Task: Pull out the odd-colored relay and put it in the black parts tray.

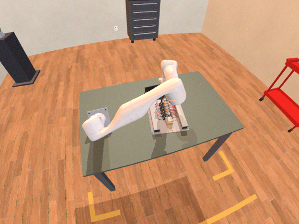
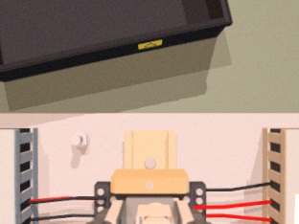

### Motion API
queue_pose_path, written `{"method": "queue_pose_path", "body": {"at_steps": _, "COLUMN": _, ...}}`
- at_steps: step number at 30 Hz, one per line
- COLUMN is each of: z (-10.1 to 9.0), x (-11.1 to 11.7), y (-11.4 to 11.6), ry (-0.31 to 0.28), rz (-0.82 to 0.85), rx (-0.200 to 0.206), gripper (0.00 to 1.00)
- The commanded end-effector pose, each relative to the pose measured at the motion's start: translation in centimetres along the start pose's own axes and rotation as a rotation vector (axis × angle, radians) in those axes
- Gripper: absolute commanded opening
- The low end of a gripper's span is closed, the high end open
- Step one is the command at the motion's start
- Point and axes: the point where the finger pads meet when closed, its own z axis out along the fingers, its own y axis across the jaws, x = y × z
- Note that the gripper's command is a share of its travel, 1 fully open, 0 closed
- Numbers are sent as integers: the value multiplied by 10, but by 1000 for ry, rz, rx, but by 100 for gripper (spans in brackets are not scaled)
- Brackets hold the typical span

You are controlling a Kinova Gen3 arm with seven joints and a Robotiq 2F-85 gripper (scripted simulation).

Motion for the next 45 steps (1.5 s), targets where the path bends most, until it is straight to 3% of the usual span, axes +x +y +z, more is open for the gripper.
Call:
{"method": "queue_pose_path", "body": {"at_steps": 1, "z": -1, "x": 0, "y": 1, "ry": 1, "rz": 0, "rx": 6, "gripper": 0}}
{"method": "queue_pose_path", "body": {"at_steps": 45, "z": -1, "x": 0, "y": 2, "ry": 1, "rz": 0, "rx": 67, "gripper": 0}}
